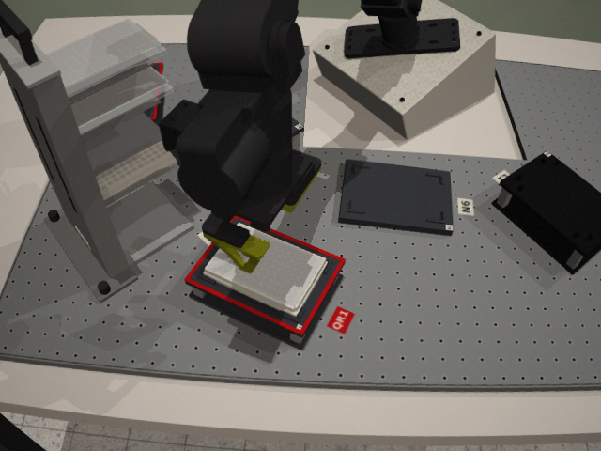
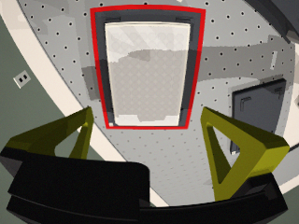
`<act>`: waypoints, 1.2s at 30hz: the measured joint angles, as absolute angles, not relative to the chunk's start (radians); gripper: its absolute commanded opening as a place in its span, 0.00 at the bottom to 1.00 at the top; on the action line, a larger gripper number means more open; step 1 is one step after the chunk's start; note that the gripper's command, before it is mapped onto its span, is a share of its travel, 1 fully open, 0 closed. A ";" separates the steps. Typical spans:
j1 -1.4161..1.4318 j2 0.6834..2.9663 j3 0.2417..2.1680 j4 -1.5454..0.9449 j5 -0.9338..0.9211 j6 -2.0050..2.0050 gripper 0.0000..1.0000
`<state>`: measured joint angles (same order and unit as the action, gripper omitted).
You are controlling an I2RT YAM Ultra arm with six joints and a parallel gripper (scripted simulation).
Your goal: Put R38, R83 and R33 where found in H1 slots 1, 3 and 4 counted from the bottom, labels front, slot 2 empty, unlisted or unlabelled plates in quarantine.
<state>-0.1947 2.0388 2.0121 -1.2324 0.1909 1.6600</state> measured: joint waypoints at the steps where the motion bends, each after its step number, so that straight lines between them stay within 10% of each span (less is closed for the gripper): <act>1: -0.195 2.039 2.012 -1.233 0.191 1.660 1.00; 36: -0.184 2.025 2.130 -1.341 0.194 1.668 1.00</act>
